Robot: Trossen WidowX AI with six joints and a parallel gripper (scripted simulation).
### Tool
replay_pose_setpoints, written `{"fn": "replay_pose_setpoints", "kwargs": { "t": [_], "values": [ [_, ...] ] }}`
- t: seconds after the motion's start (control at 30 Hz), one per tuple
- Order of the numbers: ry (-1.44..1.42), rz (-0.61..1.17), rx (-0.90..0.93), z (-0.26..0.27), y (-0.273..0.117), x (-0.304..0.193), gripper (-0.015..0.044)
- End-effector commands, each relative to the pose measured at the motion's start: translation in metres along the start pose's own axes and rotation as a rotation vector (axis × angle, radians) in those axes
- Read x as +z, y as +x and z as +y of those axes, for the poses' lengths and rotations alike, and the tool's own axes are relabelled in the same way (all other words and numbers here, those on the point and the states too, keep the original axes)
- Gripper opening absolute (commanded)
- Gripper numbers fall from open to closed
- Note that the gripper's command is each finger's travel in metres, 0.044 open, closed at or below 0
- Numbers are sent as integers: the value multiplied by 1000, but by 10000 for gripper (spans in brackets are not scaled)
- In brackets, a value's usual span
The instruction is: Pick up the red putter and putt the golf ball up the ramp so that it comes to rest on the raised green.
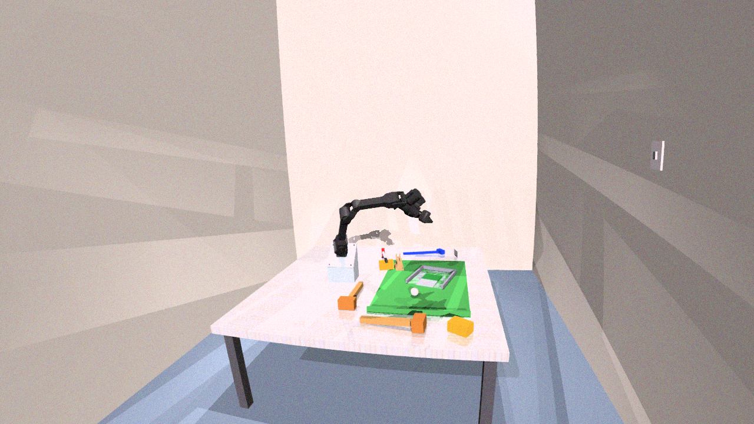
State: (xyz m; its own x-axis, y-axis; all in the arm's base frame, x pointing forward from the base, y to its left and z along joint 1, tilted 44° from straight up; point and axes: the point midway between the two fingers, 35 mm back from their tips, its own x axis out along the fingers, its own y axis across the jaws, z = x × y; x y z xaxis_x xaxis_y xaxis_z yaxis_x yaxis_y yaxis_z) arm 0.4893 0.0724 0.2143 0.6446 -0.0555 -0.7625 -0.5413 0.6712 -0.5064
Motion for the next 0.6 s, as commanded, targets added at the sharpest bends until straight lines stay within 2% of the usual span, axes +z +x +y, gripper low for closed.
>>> {"fn": "replay_pose_setpoints", "kwargs": {
  "t": [0.0,0.3,0.57],
  "values": [
    [-107,90,96,55,47,-9,440],
    [-383,279,294,190,121,-49,440],
    [-657,460,445,306,153,-120,440]
  ]
}}
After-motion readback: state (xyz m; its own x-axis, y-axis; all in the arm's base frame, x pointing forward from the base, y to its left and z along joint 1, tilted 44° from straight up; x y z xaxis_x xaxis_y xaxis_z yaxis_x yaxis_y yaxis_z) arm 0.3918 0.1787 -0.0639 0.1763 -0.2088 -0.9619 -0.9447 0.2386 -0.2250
